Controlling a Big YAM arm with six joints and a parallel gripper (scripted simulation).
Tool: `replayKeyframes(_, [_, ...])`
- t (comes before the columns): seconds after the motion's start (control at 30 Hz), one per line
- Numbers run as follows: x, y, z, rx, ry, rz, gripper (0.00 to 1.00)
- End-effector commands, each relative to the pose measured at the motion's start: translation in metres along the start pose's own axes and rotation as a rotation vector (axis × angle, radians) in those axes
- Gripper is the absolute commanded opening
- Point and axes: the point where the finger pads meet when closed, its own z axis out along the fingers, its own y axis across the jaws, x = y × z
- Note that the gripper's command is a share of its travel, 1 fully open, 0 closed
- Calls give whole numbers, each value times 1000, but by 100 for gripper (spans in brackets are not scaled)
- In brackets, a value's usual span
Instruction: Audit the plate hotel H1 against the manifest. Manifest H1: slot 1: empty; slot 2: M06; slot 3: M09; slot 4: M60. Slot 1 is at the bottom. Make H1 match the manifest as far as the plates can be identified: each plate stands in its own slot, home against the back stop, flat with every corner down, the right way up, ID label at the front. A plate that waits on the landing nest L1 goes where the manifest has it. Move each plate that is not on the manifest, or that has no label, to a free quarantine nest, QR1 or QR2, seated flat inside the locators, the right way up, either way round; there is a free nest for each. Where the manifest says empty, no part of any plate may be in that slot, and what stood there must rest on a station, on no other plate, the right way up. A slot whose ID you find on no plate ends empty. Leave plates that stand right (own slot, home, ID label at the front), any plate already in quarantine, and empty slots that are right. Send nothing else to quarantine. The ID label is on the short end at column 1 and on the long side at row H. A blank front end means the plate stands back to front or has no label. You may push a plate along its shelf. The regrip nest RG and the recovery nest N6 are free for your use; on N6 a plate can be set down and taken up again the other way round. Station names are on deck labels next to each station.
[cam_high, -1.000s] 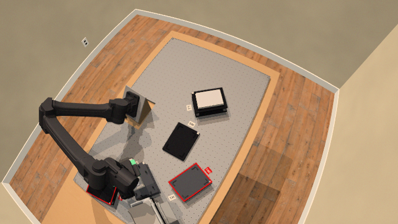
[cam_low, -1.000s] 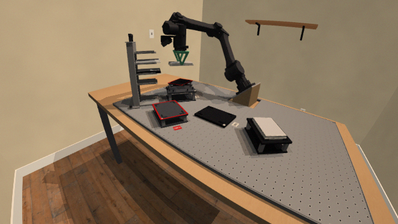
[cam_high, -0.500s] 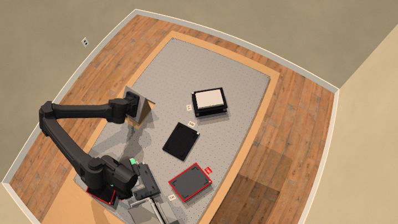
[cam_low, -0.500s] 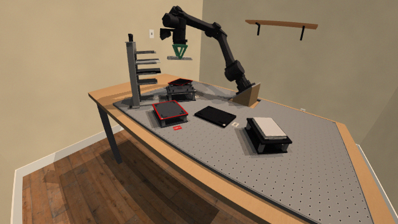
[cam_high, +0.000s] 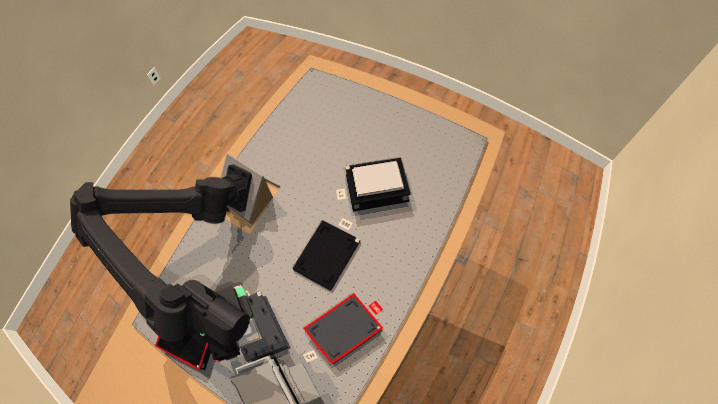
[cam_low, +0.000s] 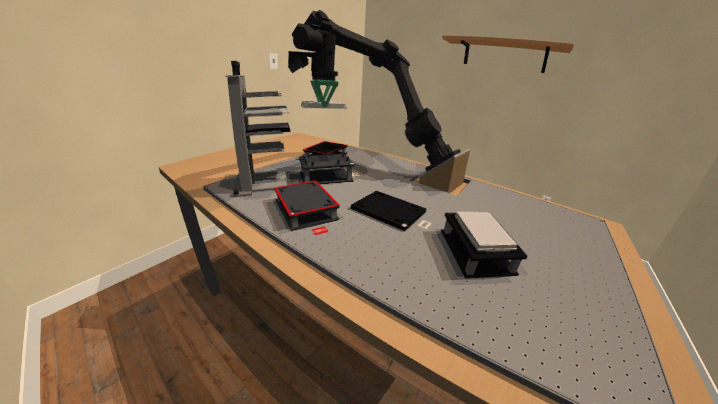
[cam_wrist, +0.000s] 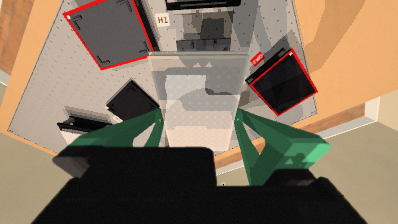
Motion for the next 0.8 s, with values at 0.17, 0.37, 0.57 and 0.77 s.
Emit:
replayKeyframes(0.17, [-15,10,-16,-23,-24,87,86])
replayKeyframes(0.37, [-20,28,-15,-18,-15,217,86])
replayKeyframes(0.57, [-24,40,-15,-14,-10,304,86])
replayKeyframes(0.77, [-29,57,-15,-8,-2,434,86])
